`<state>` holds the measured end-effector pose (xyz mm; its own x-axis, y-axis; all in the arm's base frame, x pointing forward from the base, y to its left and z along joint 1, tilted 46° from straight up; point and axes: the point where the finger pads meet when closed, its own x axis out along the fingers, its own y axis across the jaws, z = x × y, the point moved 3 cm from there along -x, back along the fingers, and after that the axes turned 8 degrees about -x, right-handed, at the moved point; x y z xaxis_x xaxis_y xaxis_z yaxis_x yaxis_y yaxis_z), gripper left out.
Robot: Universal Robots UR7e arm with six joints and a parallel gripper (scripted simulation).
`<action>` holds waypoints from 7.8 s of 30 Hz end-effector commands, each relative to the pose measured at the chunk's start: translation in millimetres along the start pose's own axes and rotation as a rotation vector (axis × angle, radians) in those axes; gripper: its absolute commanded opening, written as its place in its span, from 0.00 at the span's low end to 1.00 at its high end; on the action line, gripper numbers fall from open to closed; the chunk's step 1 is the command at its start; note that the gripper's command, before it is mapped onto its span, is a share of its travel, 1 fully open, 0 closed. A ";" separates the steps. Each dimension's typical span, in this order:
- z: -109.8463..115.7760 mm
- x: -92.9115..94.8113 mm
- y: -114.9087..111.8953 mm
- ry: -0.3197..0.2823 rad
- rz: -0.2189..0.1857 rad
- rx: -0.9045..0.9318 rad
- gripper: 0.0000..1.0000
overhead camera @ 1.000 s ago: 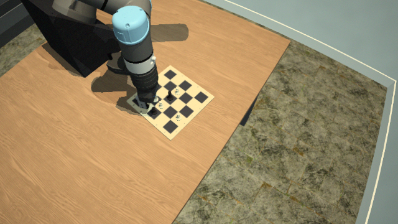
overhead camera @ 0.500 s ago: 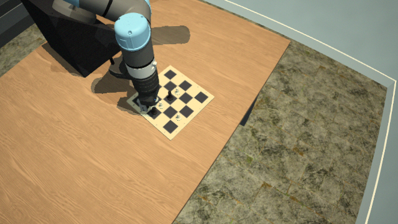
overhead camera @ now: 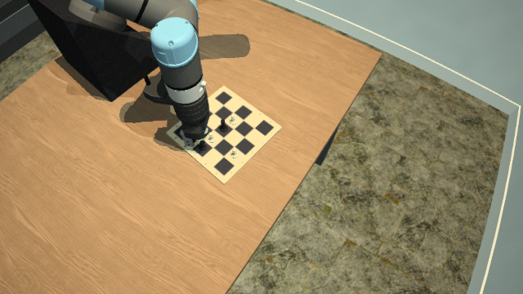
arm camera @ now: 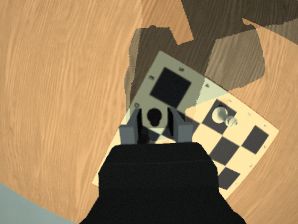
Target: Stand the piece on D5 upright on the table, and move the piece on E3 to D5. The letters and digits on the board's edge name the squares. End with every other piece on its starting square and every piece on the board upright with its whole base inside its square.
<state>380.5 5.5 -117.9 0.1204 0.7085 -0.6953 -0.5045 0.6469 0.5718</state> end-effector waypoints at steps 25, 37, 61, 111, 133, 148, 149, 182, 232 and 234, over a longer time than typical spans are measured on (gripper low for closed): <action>0.2 -0.4 -0.4 -0.001 -0.001 0.000 0.00; 0.2 -0.4 -0.4 -0.001 -0.001 0.000 0.00; 0.2 -7.5 -0.4 -0.001 -0.001 0.000 0.00; 97.3 -104.7 -27.1 0.007 -0.013 -0.181 0.00; 209.8 -94.2 -21.6 0.000 -0.001 -0.369 0.00; 209.8 -81.2 -21.7 0.000 -0.001 -0.369 0.00; 209.8 -77.8 -21.7 0.000 -0.001 -0.369 0.00; 210.2 1.4 -22.3 0.000 -0.001 -0.369 0.00; 210.3 1.4 -22.8 0.000 -0.001 -0.369 0.00; 210.3 1.4 -22.8 0.000 -0.001 -0.369 0.00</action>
<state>571.6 51.7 -40.7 0.1201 0.7084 -0.6956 -0.7790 0.5015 0.3763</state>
